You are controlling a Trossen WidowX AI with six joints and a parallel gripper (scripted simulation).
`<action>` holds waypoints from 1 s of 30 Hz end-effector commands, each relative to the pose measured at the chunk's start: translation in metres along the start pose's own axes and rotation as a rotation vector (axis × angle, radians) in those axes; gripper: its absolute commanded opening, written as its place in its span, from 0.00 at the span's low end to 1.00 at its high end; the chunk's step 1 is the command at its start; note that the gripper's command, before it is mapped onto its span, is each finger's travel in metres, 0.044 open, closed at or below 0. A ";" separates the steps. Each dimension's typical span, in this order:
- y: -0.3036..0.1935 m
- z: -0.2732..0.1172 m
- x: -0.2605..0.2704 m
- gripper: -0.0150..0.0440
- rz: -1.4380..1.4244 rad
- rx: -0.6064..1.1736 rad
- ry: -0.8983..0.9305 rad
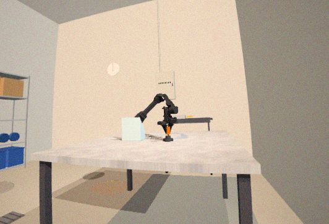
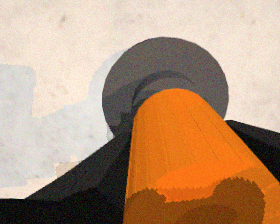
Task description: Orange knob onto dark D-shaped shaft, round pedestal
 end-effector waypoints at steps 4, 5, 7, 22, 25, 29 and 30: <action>0.000 0.000 0.000 0.25 0.049 -0.001 0.002; 0.001 0.000 0.000 0.25 0.057 -0.001 0.002; 0.001 0.000 0.000 0.25 0.071 -0.001 0.002; 0.000 0.011 0.001 0.25 -0.006 -0.001 0.003; 0.000 0.013 0.001 0.25 -0.027 -0.001 0.003; -0.001 0.015 0.000 0.25 -0.046 -0.001 0.003; -0.001 0.015 0.000 0.25 -0.041 -0.001 0.003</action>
Point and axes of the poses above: the point midway between the two fingers, 35 mm back from their tips, its own z axis out along the fingers, its own x axis across the jaws, y = z × x, the point moved 5 cm from there along -z, back along the fingers, and after that the axes turned 3 degrees about -z, right-handed, at the moved point
